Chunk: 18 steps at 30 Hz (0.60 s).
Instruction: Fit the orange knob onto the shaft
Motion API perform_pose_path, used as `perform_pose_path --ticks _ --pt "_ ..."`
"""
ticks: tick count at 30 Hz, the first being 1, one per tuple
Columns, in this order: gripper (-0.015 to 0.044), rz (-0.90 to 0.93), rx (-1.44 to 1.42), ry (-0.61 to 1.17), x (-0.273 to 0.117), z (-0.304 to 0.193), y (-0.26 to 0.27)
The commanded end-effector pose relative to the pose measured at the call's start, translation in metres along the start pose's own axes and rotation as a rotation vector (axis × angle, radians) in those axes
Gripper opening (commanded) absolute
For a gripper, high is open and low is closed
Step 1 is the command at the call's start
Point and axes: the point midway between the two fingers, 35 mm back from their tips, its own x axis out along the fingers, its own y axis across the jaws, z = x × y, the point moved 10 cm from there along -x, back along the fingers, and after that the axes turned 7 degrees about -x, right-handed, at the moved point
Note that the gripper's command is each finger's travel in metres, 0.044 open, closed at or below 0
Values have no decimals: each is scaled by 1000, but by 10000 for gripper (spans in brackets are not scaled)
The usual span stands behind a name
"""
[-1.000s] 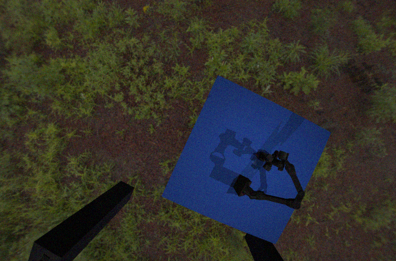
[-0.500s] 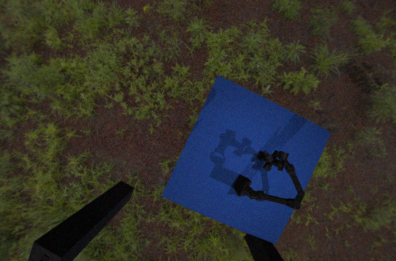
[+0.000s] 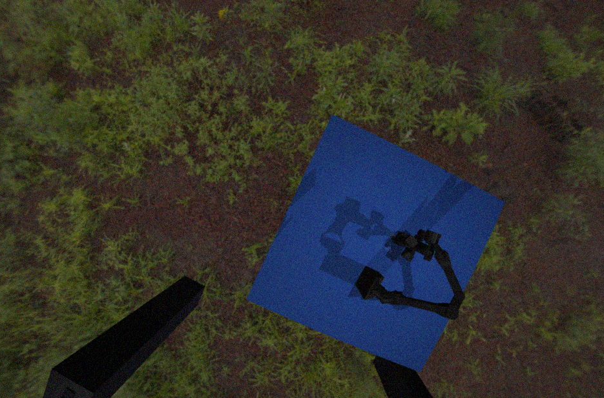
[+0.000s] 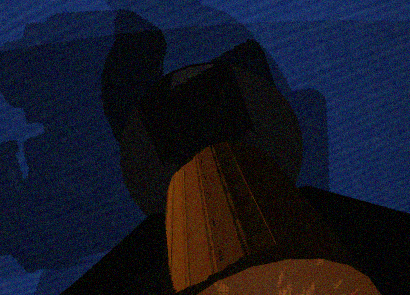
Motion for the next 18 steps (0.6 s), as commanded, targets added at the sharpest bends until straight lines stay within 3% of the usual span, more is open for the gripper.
perform_pose_path --ticks 1,9,18 --pt "0 -2 -4 2 0 1 0" --pt "0 -2 -13 2 -5 2 1" --pt "0 -2 -213 2 -4 2 -1"
